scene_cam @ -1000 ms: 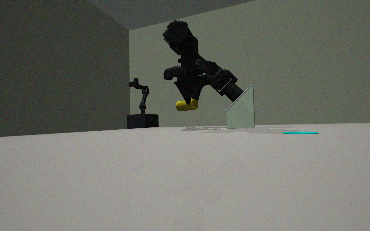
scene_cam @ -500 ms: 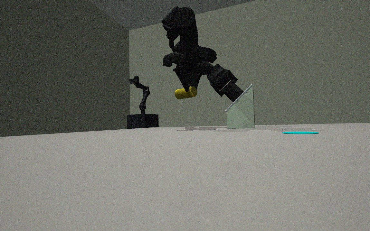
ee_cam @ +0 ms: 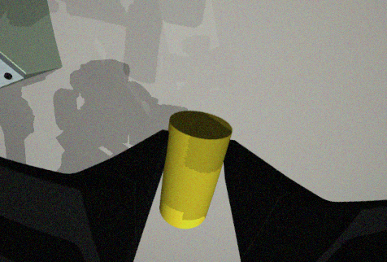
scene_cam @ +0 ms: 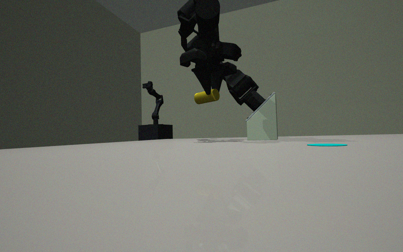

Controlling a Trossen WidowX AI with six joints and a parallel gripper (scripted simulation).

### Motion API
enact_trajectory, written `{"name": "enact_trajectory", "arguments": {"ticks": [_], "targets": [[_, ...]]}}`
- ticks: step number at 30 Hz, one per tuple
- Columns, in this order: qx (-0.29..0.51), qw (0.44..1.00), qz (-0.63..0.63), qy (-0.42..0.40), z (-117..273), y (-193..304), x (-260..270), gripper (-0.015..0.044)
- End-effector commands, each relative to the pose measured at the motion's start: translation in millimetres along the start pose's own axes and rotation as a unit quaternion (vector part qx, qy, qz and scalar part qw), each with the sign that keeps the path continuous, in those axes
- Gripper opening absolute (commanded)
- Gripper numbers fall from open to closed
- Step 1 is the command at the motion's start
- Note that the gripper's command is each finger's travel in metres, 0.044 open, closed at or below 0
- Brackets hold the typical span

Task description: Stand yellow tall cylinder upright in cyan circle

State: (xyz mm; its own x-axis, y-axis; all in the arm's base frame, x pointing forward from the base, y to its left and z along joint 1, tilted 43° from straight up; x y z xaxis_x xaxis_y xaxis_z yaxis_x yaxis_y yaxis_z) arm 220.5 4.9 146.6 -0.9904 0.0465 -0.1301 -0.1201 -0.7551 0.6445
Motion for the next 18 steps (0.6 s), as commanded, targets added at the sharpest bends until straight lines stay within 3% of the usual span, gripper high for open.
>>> {"name": "enact_trajectory", "arguments": {"ticks": [1, 18], "targets": [[-0.005, 1.000, -0.001, -0.004, 2, -9, -6, 0.0105], [-0.010, 1.000, -0.004, -0.006, 11, -48, -31, 0.0105]]}}
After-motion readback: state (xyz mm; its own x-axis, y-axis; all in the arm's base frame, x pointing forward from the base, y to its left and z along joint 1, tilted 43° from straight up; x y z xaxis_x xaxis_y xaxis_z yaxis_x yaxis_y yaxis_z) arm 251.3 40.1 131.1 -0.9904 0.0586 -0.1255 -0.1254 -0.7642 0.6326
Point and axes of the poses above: the point midway between the two fingers, 35 mm back from their tips, its own z axis back along the fingers, its own x axis across the jaws, y = z × x, the point moved 4 cm from there along z, back along the fingers, and after that the axes turned 8 degrees about z, right-handed, at the moved point
